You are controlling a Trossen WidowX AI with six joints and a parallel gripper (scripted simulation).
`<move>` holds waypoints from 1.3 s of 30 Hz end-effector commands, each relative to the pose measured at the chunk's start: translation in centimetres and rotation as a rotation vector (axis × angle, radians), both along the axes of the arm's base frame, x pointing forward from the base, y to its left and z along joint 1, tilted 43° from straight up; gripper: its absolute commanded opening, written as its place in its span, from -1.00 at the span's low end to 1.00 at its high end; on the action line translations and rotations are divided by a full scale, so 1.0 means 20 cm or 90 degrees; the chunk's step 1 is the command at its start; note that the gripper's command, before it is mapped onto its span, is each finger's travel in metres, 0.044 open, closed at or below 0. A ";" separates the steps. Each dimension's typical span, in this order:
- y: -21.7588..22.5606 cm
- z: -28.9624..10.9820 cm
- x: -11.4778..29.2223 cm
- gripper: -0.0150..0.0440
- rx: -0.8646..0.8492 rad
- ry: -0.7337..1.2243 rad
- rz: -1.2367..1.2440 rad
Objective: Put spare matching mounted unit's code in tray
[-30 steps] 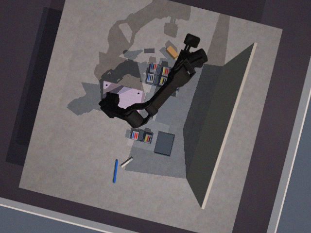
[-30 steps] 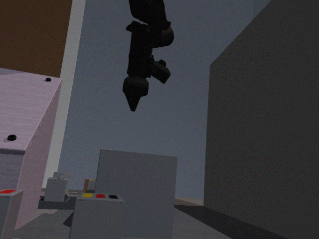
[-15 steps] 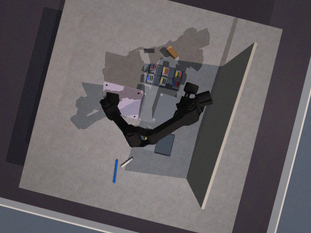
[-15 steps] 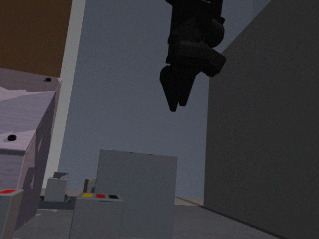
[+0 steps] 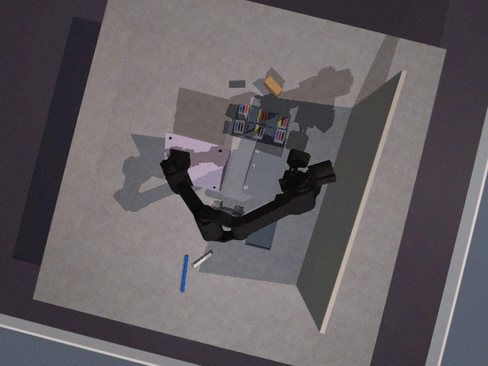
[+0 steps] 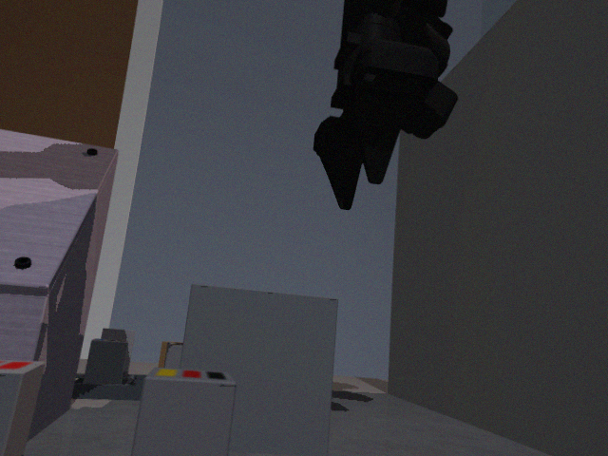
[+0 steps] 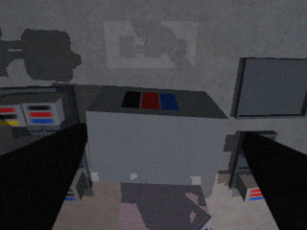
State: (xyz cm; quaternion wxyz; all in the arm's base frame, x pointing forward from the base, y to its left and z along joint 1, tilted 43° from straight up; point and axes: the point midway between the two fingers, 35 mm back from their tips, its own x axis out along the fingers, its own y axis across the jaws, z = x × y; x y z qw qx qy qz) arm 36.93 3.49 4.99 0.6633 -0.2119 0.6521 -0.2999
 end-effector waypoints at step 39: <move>0.40 -0.78 -0.24 1.00 0.031 0.704 0.774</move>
